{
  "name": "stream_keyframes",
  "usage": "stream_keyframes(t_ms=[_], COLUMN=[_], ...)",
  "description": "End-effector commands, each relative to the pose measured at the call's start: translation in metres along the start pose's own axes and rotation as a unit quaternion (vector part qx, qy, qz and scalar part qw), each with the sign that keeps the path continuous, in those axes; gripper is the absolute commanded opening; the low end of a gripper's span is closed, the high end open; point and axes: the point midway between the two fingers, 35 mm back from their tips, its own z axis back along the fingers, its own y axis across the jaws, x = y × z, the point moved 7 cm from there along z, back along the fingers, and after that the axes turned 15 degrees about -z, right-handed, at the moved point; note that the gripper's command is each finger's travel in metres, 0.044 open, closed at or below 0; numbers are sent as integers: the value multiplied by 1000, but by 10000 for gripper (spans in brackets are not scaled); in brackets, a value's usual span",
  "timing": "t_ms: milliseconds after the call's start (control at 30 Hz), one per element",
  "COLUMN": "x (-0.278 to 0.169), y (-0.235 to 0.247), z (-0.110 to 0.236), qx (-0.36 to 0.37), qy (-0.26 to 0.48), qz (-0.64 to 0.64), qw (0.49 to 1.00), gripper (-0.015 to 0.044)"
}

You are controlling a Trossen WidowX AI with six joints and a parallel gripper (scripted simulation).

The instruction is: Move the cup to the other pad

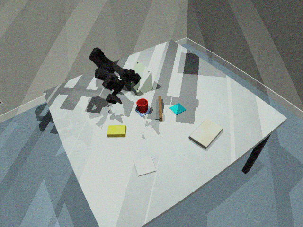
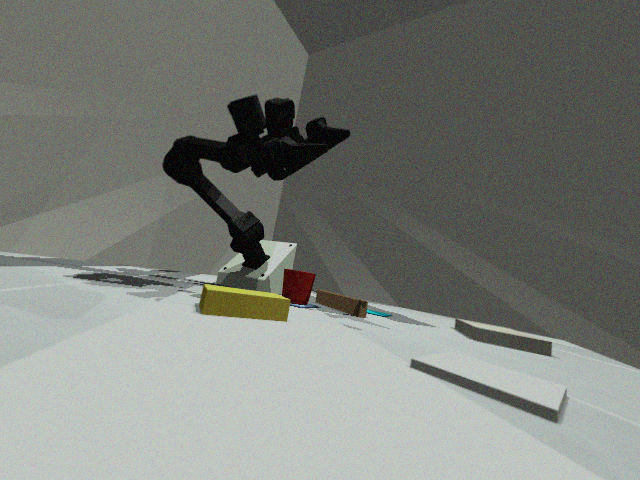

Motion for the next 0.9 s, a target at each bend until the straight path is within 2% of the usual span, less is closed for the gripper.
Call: stream_keyframes(t_ms=[0, 33, 133, 167, 300, 400, 500, 567, 633, 700, 867], x=[-3, -13, -69, -79, -126, -155, -175, -184, -189, -188, -188], y=[0, -1, -4, -4, -5, -6, -6, -7, -6, -5, -5], z=[-1, -5, -15, -15, -5, 9, 27, 41, 55, 62, 63], qx=[-4, -15, -71, -79, -110, -119, -116, -107, -88, -73, -71], qy=[9, 38, 203, 236, 388, 492, 582, 636, 683, 701, 703], qz=[2, 9, 72, 88, 183, 269, 364, 437, 521, 568, 574], qw=[1000, 999, 974, 965, 897, 819, 718, 626, 505, 425, 414], gripper=[374, 347, 269, 242, 148, 148, 148, 148, 148, 148, 148])
